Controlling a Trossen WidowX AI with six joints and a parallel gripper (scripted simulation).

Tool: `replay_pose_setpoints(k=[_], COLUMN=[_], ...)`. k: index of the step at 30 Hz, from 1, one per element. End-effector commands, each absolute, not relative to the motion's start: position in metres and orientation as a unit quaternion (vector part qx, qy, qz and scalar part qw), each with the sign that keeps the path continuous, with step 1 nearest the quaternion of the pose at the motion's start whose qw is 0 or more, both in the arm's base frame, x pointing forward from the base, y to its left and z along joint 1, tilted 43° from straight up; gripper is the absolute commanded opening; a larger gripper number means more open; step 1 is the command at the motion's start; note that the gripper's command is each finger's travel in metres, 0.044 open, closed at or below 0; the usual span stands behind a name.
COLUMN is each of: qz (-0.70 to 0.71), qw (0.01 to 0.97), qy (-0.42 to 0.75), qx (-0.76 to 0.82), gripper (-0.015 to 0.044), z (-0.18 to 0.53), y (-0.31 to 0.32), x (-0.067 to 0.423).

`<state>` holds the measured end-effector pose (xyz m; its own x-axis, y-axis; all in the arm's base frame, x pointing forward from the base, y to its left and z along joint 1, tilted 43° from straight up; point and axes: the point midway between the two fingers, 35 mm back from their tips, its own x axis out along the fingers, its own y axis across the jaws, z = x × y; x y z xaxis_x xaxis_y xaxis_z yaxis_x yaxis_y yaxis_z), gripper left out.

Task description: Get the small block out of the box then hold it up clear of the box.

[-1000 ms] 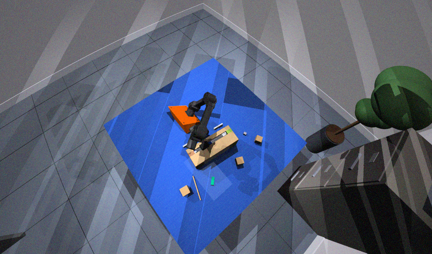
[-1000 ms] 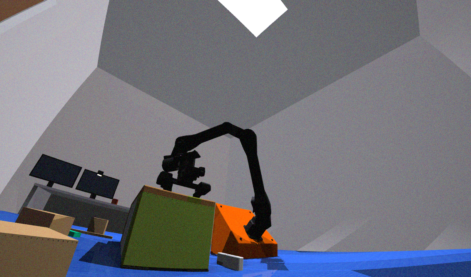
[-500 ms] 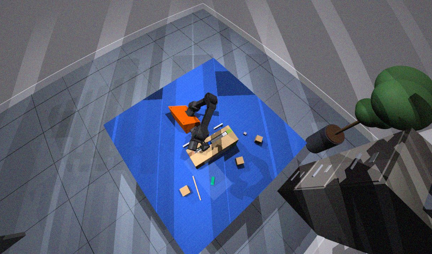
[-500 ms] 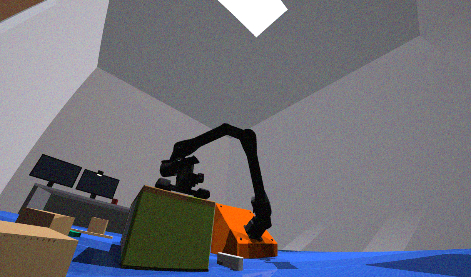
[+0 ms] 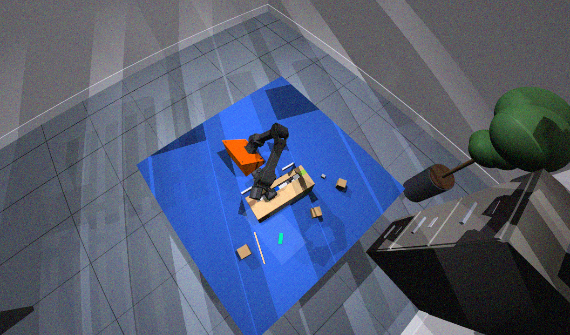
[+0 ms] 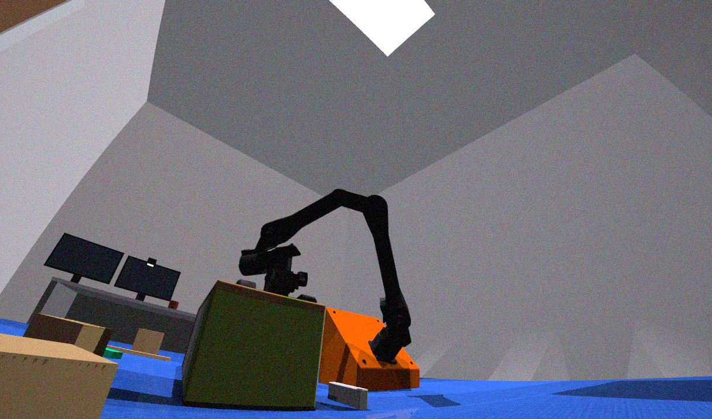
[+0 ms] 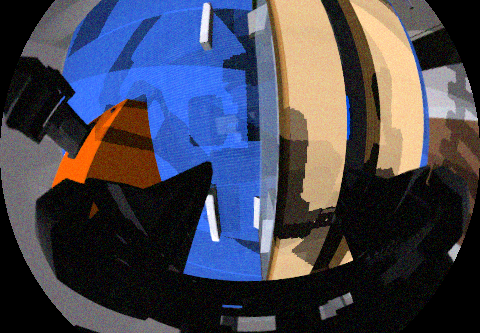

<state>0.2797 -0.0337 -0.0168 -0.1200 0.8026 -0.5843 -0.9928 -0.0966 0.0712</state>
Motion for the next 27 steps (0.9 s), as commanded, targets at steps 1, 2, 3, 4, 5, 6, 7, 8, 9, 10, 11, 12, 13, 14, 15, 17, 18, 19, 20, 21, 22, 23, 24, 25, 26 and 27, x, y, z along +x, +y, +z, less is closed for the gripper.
replay_pose_setpoints(k=[1,2,3,4,5,6,7,8,9,10,11,12,13,14,15,17,18,19,20,21,22,23,24,25,26,27], qz=[0.712,0.712,0.712,0.712,0.712,0.712,0.712,0.712,0.712,0.712,0.712,0.712,0.712,0.712,0.712,0.712,0.712,0.712,0.712,0.712,0.712,0.712,0.712,0.712,0.712,0.712], qw=[0.631,0.631,0.631,0.631,0.631,0.631,0.631,0.630,0.630,0.630,0.630,0.630,0.630,0.630,0.630,0.630,0.630,0.630,0.630,0.630,0.630,0.630,0.630,0.630,0.630,0.630], qy=[0.232,0.232,0.232,0.232,0.232,0.232,0.232,0.232,0.232,0.232,0.232,0.232,0.232,0.232,0.232,0.232,0.231,0.231,0.231,0.231,0.231,0.231,0.231,0.231,0.231,0.231], qx=[-0.205,-0.205,-0.205,-0.205,-0.205,-0.205,-0.205,-0.204,-0.204,-0.204,-0.204,-0.204,-0.204,-0.204,-0.204,-0.204,-0.204,-0.204,-0.204,-0.204,-0.204,-0.204,-0.204,-0.204,-0.204,-0.204], gripper=[0.0400,0.0400,0.0400,0.0400,0.0400,0.0400,0.0400,0.0400,0.0400,0.0400,0.0400,0.0400,0.0400,0.0400,0.0400,0.0400,0.0400,0.0400,0.0400,0.0400,0.0400,0.0400,0.0400,0.0400,0.0400,0.0400], z=[-0.017,-0.017,-0.017,-0.016,-0.015,-0.014,-0.012,-0.011,-0.009,-0.008,-0.007,-0.005,-0.004,-0.003,-0.002,0.001,0.002,0.003,0.005,0.006,0.007,0.008,0.010,0.011,0.012,0.013], y=[-0.034,-0.034,-0.034,-0.033,-0.032,-0.030,-0.027,-0.026,-0.024,-0.022,-0.021,-0.020,-0.018,-0.017,-0.015,-0.013,-0.011,-0.010,-0.008,-0.007,-0.006,-0.004,-0.003,-0.002,0.000,0.001], x=[0.280,0.280,0.280,0.280,0.280,0.280,0.279,0.279,0.279,0.279,0.279,0.279,0.279,0.279,0.279,0.279,0.279,0.279,0.279,0.279,0.279,0.279,0.279,0.279,0.279,0.279])
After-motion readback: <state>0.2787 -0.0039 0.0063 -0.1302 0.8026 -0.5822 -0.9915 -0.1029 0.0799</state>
